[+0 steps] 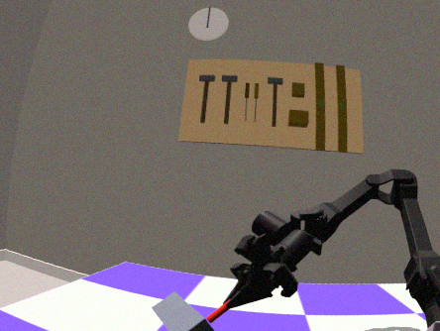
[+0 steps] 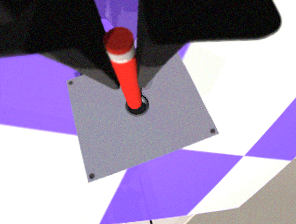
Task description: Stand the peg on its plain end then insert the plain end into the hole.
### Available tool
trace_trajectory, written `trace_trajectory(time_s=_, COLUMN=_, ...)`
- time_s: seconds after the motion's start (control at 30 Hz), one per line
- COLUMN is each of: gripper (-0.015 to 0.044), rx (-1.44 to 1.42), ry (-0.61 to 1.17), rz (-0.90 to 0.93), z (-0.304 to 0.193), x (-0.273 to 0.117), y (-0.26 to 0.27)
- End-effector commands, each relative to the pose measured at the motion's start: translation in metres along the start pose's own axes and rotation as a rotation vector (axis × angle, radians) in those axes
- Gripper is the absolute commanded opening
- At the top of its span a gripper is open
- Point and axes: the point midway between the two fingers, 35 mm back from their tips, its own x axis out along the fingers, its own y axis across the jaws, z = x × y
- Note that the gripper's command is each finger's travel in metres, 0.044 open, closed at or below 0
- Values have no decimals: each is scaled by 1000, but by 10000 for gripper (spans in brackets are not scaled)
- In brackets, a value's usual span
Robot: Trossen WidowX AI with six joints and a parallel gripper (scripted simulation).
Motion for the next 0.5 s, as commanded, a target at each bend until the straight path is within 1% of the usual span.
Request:
trace_trajectory(time_s=0.0, gripper=0, rx=0, ry=0, rz=0, z=0, x=-1, y=0)
trace_trajectory(time_s=0.47, gripper=0, rx=0, ry=0, rz=0, z=0, x=2, y=1)
